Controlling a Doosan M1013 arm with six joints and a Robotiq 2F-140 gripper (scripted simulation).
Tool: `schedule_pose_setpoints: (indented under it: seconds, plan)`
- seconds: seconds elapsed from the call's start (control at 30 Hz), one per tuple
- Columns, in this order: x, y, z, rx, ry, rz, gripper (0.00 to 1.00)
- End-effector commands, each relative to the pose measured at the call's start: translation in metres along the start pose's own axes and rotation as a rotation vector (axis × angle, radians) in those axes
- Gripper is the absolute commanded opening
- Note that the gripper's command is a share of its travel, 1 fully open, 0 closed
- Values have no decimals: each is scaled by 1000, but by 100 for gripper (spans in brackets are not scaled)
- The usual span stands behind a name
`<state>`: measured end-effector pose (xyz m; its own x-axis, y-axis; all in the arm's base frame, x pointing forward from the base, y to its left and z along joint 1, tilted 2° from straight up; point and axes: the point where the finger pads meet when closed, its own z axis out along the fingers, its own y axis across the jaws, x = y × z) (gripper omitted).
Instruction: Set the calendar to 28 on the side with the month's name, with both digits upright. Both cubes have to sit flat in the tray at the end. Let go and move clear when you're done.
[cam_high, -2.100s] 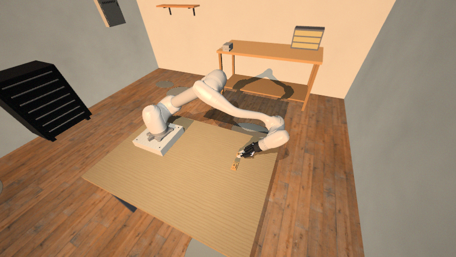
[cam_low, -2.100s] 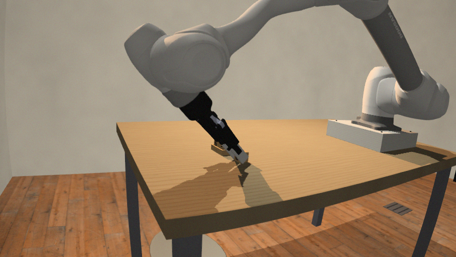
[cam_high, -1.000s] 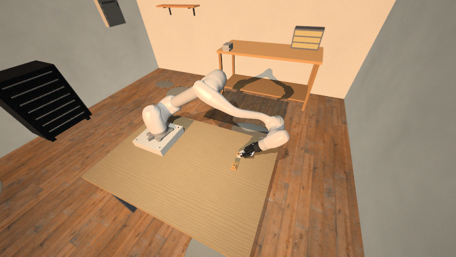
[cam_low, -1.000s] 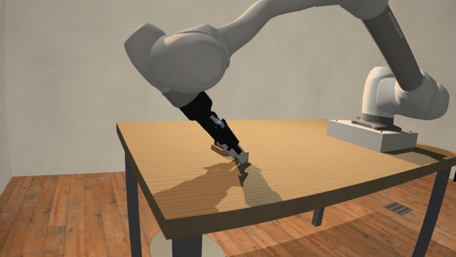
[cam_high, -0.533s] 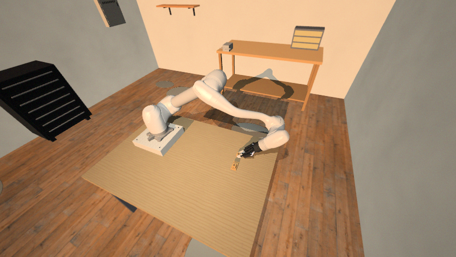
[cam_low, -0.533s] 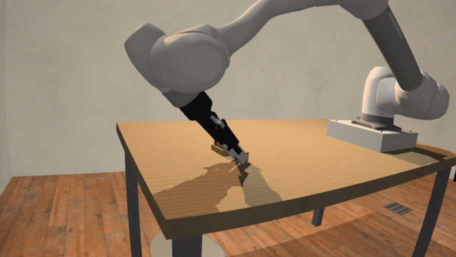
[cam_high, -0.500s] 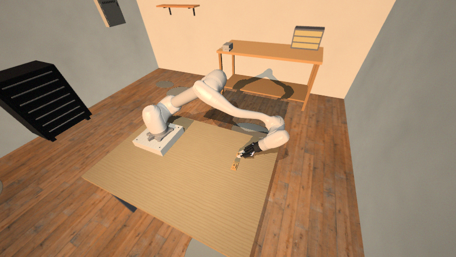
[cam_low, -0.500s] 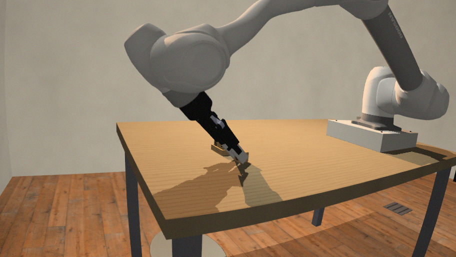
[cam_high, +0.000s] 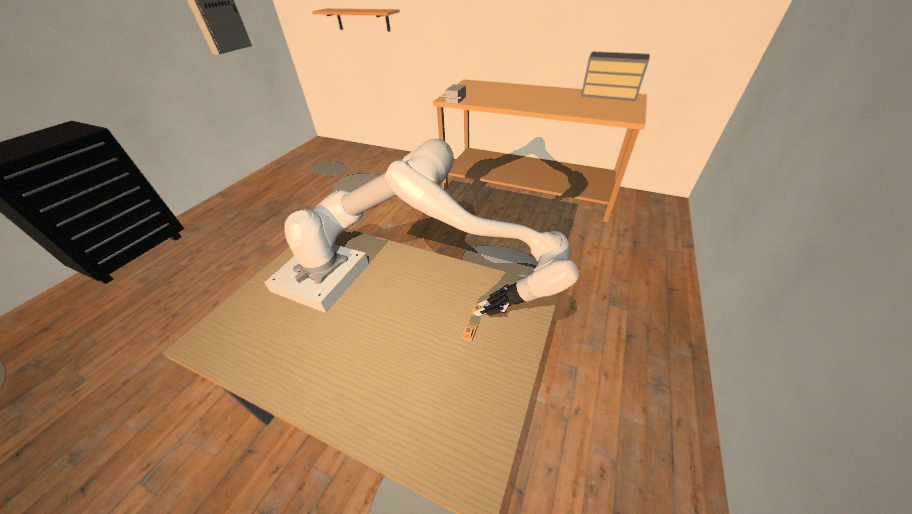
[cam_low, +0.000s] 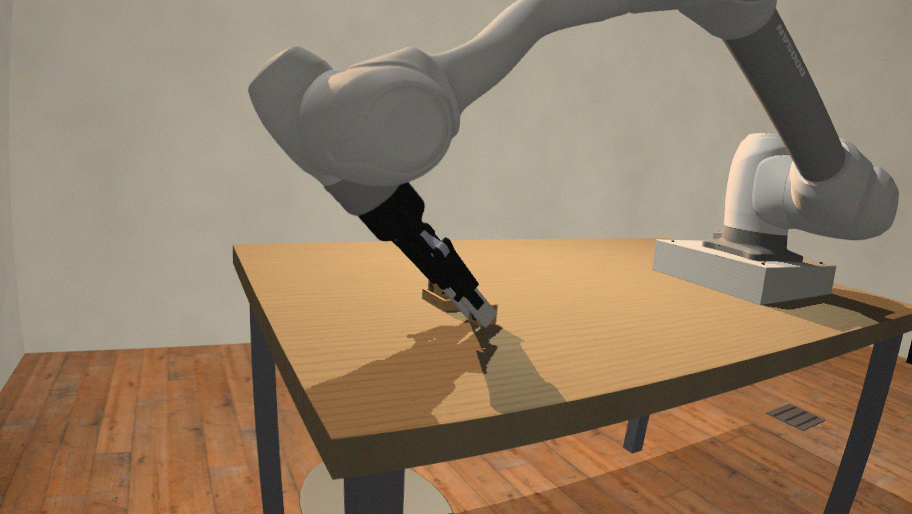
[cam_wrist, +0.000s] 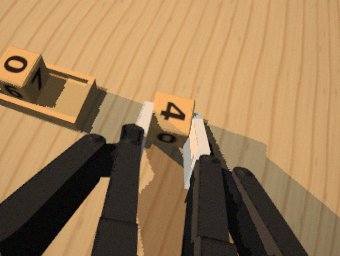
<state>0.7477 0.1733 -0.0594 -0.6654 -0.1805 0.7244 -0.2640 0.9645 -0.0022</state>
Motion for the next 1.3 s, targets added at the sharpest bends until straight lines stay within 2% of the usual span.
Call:
schedule_pose_setpoints:
  seconds: [0.0, 0.77, 1.27]
  plan:
    - [-1, 0, 5, 4, 4, 6, 24]
    - [-1, 0, 5, 4, 4, 6, 24]
    - [-1, 0, 5, 4, 4, 6, 35]
